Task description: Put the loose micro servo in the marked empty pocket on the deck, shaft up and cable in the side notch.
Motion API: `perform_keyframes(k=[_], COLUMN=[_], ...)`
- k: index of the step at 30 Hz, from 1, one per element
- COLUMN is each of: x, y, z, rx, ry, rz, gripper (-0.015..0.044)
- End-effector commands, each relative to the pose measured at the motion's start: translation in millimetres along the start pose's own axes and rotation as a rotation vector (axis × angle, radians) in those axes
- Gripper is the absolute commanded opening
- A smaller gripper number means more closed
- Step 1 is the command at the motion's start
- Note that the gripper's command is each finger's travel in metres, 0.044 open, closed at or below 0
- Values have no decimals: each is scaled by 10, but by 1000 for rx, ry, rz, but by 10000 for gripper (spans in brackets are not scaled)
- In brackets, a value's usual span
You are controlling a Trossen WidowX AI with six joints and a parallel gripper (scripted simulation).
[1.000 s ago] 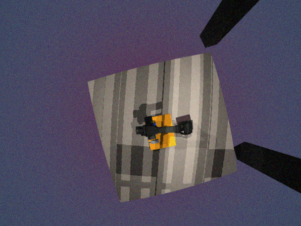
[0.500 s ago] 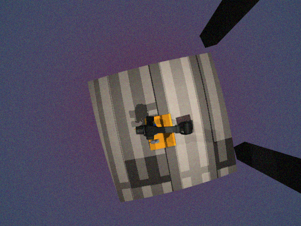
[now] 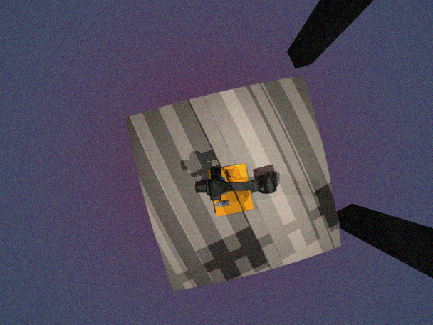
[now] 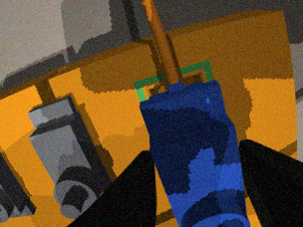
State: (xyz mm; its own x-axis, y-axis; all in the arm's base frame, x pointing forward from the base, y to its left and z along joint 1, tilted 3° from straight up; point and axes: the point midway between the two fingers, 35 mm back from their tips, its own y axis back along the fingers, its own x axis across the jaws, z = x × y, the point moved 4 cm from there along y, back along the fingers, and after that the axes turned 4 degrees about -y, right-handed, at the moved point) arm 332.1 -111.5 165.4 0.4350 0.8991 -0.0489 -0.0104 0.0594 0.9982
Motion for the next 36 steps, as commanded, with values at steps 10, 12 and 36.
perform_keyframes(k=[10, 12, 36], x=[1, 1, 2], y=[-74, -94, -325], z=[8, 9, 9], rx=[-4, -4, -4], ry=[-4, -4, -4], rz=[2, 2, 2], gripper=[0, 0, 0])
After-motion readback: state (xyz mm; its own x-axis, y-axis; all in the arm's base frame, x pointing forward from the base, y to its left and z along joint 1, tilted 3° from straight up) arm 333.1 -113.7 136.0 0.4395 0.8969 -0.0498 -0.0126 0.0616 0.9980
